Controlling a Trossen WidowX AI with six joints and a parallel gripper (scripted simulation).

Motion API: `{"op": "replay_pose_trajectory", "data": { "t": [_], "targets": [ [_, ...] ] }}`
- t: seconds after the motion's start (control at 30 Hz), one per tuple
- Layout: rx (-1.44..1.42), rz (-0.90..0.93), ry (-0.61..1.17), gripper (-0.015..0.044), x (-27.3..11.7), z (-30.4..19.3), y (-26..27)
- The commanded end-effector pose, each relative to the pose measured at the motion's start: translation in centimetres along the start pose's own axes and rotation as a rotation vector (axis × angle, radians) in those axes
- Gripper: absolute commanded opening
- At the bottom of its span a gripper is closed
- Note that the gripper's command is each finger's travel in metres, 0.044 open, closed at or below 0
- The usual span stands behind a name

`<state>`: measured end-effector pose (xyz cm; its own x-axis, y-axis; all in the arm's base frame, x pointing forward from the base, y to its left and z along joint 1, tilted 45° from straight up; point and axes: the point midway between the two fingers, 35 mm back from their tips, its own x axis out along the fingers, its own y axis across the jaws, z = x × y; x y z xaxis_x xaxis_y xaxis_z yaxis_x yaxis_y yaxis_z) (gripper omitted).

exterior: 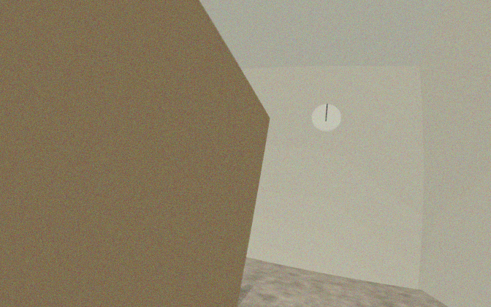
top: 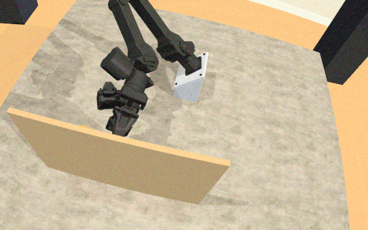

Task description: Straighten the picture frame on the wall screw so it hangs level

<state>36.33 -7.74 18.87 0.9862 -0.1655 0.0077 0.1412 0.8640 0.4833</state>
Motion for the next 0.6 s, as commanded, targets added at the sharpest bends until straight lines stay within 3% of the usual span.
{"op": "replay_pose_trajectory", "data": {
  "t": [0.0,0.57],
  "targets": [
    [0.049,0.001,0.001,0.0,0.0,0.02,-0.03],
    [0.135,0.001,0.002,0.0,-0.01,0.05,-0.12]
  ]
}}
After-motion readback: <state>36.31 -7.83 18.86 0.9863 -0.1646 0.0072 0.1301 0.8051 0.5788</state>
